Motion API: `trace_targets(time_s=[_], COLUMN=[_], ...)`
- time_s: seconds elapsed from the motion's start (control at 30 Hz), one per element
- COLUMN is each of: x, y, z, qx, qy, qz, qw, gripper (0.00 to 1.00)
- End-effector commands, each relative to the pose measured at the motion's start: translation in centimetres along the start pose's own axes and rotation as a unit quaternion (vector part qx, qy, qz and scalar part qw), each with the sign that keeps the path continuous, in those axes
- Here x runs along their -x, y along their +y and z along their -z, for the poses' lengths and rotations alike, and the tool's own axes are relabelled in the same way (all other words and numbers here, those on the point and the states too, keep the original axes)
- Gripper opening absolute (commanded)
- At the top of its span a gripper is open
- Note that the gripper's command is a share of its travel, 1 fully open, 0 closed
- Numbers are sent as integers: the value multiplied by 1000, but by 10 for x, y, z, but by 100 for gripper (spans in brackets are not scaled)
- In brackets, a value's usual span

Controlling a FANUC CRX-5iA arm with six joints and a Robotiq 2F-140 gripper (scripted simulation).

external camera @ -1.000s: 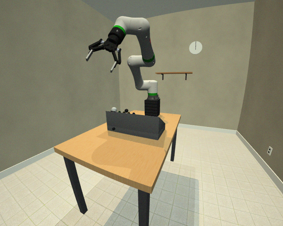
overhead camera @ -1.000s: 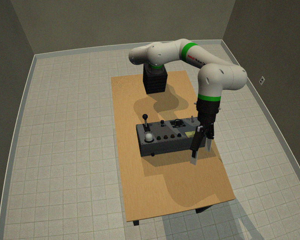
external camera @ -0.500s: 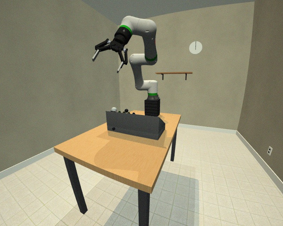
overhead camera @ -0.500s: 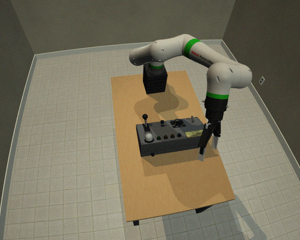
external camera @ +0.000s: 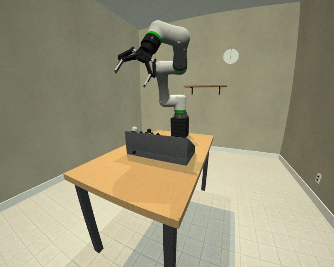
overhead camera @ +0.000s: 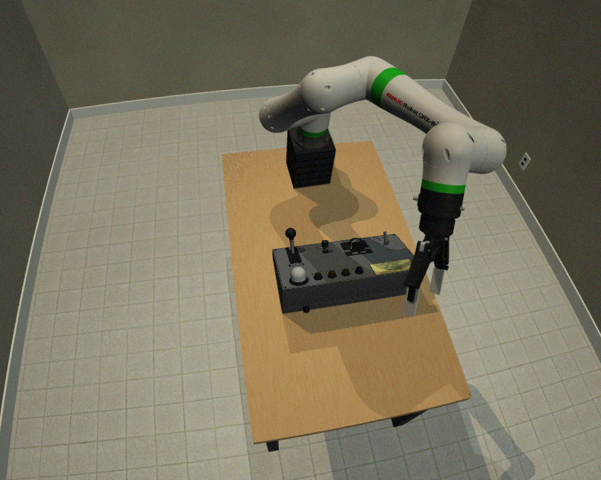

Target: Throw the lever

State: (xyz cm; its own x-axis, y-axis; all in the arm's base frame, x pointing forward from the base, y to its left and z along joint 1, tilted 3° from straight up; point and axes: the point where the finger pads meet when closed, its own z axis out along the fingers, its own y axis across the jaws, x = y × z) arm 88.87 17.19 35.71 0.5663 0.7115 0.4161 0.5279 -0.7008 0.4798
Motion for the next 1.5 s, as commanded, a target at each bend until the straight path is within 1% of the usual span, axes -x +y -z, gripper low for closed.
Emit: trace_targets(time_s=[0.0,0.33,0.4,0.9,0.97,1.47], x=[-3,-3,-2,-2,8,8], y=[-16,-16,-59,-59,-102,-102], z=[4,4,16,16,28,28], qx=[10,10,19,19,26,26], qy=[5,5,7,7,10,10], qz=[-6,-6,-22,-22,-42,-42], qw=[1000,1000,1000,1000,999,999], gripper=[100,100,100,100,100,100])
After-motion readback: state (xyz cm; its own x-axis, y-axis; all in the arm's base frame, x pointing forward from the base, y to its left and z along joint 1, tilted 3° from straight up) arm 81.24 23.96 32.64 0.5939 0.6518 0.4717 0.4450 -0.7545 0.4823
